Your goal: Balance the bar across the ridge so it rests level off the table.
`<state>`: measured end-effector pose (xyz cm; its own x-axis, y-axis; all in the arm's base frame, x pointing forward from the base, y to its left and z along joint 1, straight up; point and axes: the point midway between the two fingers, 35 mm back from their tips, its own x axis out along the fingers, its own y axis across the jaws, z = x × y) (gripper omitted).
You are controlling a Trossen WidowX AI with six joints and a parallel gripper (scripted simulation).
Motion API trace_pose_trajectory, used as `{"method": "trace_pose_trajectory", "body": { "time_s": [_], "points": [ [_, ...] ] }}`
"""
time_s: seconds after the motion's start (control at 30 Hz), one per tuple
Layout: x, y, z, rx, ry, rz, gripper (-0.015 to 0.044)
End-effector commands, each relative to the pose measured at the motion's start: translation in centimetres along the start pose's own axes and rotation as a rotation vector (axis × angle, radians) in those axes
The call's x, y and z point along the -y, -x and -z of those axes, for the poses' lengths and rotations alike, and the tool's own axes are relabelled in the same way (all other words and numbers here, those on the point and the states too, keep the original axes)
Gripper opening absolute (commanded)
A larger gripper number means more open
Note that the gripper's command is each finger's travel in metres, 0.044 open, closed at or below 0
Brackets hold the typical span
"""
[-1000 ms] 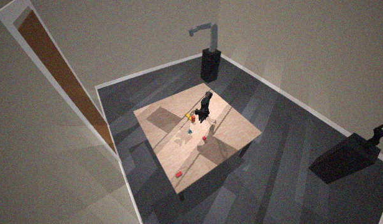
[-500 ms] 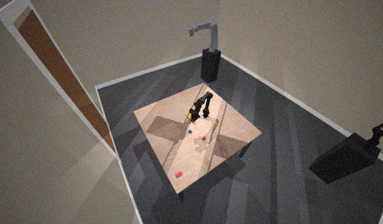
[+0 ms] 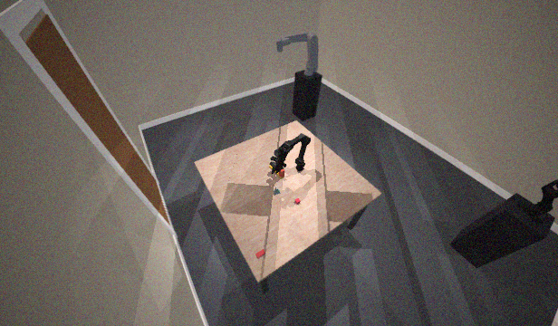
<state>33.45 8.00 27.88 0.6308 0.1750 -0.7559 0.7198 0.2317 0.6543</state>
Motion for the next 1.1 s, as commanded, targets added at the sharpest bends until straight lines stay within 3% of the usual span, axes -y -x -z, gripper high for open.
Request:
{"method": "trace_pose_trajectory", "body": {
  "time_s": [0.0, 0.53, 1.07],
  "points": [
    [1.7, -0.4, -1.9, 0.036, -0.004, 0.077, 0.0315],
    [9.1, 0.7, -8.0, 0.106, -0.069, 0.382, 0.0315],
    [16.3, 4.1, -11.2, 0.069, -0.175, 0.669, 0.0315]
  ]
}}
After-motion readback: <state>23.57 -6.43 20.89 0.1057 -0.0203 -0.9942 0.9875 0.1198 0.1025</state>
